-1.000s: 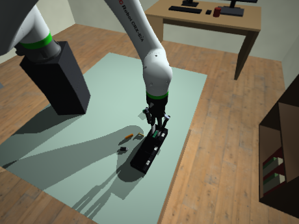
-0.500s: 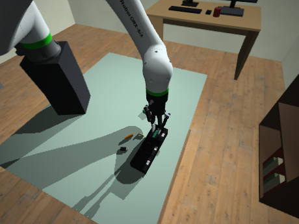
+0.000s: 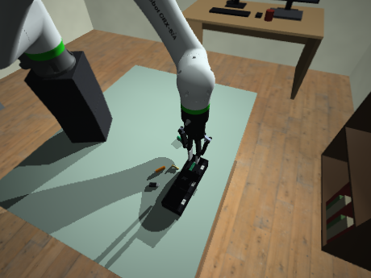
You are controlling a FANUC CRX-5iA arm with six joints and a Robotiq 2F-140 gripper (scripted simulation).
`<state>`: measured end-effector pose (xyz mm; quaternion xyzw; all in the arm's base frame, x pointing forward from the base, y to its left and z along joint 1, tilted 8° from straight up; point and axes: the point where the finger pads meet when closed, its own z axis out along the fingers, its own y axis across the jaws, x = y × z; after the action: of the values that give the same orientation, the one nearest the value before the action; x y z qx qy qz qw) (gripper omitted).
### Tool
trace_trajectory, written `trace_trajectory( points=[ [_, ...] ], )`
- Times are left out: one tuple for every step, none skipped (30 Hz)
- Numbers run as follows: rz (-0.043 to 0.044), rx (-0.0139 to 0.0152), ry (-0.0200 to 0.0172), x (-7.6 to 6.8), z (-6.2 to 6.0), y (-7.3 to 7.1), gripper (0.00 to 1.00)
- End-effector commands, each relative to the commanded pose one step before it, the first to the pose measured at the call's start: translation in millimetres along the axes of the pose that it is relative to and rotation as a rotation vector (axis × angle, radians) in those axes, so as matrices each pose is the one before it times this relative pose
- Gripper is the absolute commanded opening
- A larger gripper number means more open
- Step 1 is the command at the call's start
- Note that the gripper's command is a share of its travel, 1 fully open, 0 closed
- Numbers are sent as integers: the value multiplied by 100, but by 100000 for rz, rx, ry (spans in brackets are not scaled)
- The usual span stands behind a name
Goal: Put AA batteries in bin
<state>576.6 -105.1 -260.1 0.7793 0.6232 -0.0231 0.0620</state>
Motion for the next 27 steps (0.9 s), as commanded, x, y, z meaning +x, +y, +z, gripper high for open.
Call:
trace_trajectory(
  points=[
    [-9952, -35, 3, 1117, -84, -1209, 17],
    [-5000, 0, 0, 618, -35, -558, 17],
    [-3712, -1, -3, 645, -35, -527, 17],
    [-3559, 10, -14, 664, -36, -502, 17],
    [-4220, 26, -23, 681, -36, -478, 17],
    [-4258, 33, -20, 701, -36, -449, 17],
    [-4190, 36, -15, 719, -36, -419, 17],
    [-4203, 33, -11, 736, -36, -388, 17],
    [-4214, 30, -9, 752, -36, -357, 17],
    [-4195, 27, -8, 766, -35, -325, 17],
    [0, 0, 0, 0, 0, 0, 17],
    [0, 0, 0, 0, 0, 0, 17],
    [-11859, -187, 55, 779, -35, -293, 17],
    [-2395, 105, -19, 809, -35, -198, 17],
    [-2364, 68, -21, 813, -35, -179, 17],
    [-3490, 8, -30, 817, -35, -160, 17],
    [-4392, -9, -26, 822, -36, -131, 17],
    [-4209, 7, -9, 827, -36, -95, 17],
    [-4051, 17, 2, 830, -36, -60, 17],
    [-4098, 15, 4, 832, -36, -26, 17],
    [-4097, 14, 5, 833, -36, 8, 17],
    [-4067, 14, 5, 832, -36, 42, 17],
    [-4050, 13, 6, 326, -14, 30, 17],
    [-4041, 11, 5, 0, 0, 0, 17],
    [-4193, 7, -10, 0, 0, 0, 17],
    [-4259, 0, -47, 0, 0, 0, 17],
    [-4128, -22, -83, 29, 0, 11, 17]
  ],
)
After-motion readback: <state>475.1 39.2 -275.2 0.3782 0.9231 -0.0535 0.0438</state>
